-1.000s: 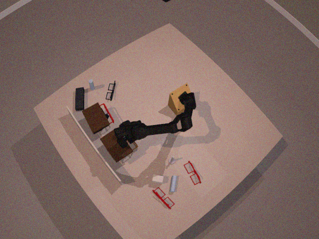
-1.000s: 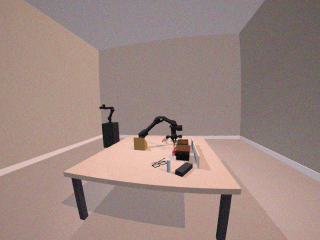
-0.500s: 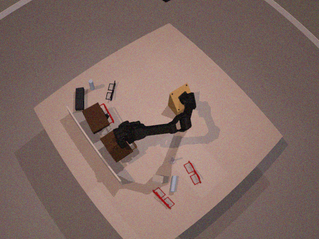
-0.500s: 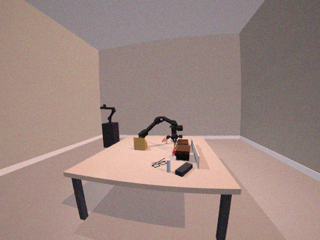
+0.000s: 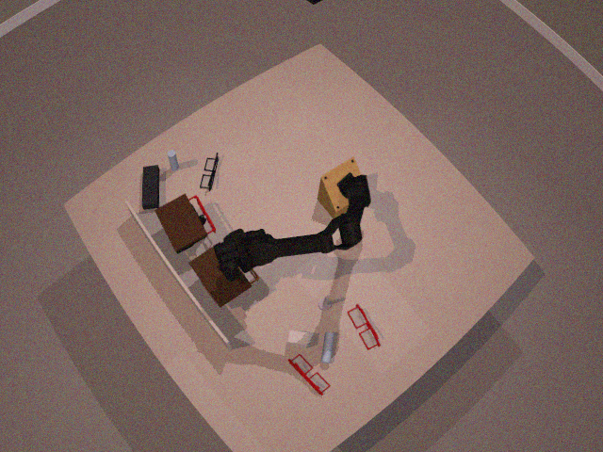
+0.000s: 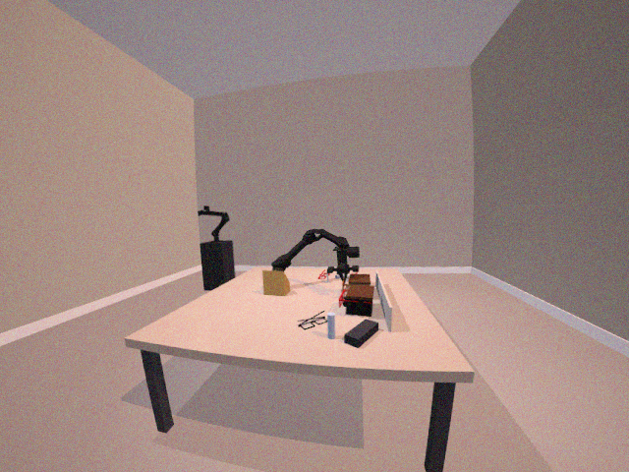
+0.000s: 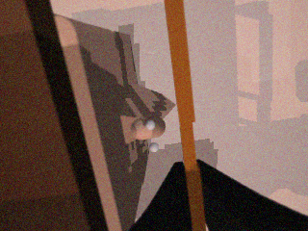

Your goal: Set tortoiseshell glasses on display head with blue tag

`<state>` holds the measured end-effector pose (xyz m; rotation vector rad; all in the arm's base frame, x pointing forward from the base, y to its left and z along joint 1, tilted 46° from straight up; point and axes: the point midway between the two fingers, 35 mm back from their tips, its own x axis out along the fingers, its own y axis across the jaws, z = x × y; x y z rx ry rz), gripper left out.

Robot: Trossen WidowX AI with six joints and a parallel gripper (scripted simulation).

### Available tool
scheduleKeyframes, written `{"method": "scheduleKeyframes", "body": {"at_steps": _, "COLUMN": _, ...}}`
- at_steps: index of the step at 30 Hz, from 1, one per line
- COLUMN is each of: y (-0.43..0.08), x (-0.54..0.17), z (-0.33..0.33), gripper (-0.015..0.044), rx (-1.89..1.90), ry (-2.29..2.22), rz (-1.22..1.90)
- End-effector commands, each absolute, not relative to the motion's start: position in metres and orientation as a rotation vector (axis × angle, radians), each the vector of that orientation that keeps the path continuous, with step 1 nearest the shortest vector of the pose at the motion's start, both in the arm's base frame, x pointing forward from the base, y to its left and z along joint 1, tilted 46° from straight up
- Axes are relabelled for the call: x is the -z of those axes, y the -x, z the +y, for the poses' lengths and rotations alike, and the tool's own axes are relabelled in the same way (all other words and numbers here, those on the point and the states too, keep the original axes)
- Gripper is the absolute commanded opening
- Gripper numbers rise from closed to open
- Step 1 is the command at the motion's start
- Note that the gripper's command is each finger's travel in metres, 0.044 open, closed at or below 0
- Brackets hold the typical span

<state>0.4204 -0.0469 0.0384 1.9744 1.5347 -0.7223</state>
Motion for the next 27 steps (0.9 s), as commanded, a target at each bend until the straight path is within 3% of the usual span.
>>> {"method": "scheduleKeyframes", "body": {"at_steps": 1, "y": -0.4206, "x": -0.0372, "z": -0.0461, "gripper": 0.0, "rx": 0.724, "ry": -1.981, "rz": 1.536}}
{"method": "scheduleKeyframes", "body": {"at_steps": 15, "y": -0.4218, "x": -0.0346, "z": -0.0432, "gripper": 0.0, "rx": 0.724, "ry": -1.981, "rz": 1.536}}
{"method": "scheduleKeyframes", "body": {"at_steps": 19, "y": -0.422, "x": -0.0358, "z": -0.044, "gripper": 0.0105, "rx": 0.721, "ry": -1.974, "rz": 1.533}}
{"method": "scheduleKeyframes", "body": {"at_steps": 27, "y": -0.422, "x": -0.0358, "z": -0.044, "gripper": 0.0107, "rx": 0.721, "ry": -1.974, "rz": 1.533}}
